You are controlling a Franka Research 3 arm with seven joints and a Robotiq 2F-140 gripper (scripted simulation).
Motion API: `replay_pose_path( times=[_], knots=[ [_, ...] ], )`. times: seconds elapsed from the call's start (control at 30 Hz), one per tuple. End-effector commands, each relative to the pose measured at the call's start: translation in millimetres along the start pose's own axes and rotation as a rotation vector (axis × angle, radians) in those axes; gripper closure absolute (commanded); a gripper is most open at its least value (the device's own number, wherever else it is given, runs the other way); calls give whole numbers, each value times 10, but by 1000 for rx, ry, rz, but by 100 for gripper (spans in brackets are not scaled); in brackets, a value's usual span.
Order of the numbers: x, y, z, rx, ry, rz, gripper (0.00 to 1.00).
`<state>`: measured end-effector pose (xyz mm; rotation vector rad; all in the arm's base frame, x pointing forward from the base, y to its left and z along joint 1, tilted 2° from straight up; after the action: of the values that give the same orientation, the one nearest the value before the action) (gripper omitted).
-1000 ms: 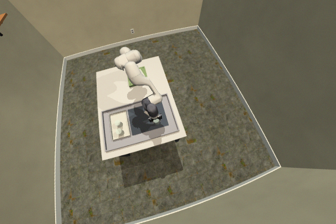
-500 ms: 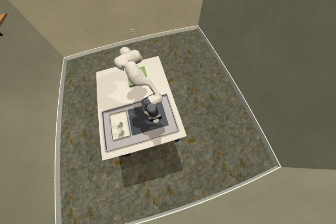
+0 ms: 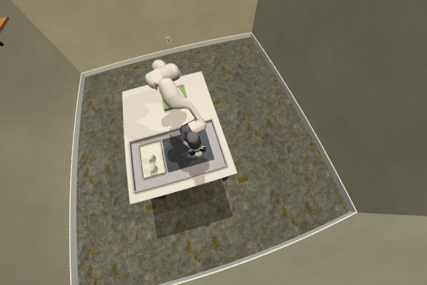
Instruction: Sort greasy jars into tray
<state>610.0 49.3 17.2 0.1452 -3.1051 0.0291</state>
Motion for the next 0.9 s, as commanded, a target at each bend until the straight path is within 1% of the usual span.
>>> replay_pose_path(
  times=[0.0, 0.1, 0.13, 0.67, 0.7, 0.87],
  knots=[
    [1, -5, 9, 3, 0, 2, 61],
    [1, -5, 9, 3, 0, 2, 61],
    [1, -5, 9, 3, 0, 2, 64],
    [1, -5, 9, 3, 0, 2, 64],
    [1, -5, 9, 3, 0, 2, 67],
    [1, -5, 9, 3, 0, 2, 67]
  ],
)
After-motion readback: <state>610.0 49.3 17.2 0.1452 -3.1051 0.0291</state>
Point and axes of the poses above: the point where the finger pads meet when closed, its own z axis out along the fingers, its own y axis across the jaws, x = y × z, the point moved 1 cm from there along -z, back along the fingers, and after that the axes turned 9 degrees about -z, right-handed, at the moved point
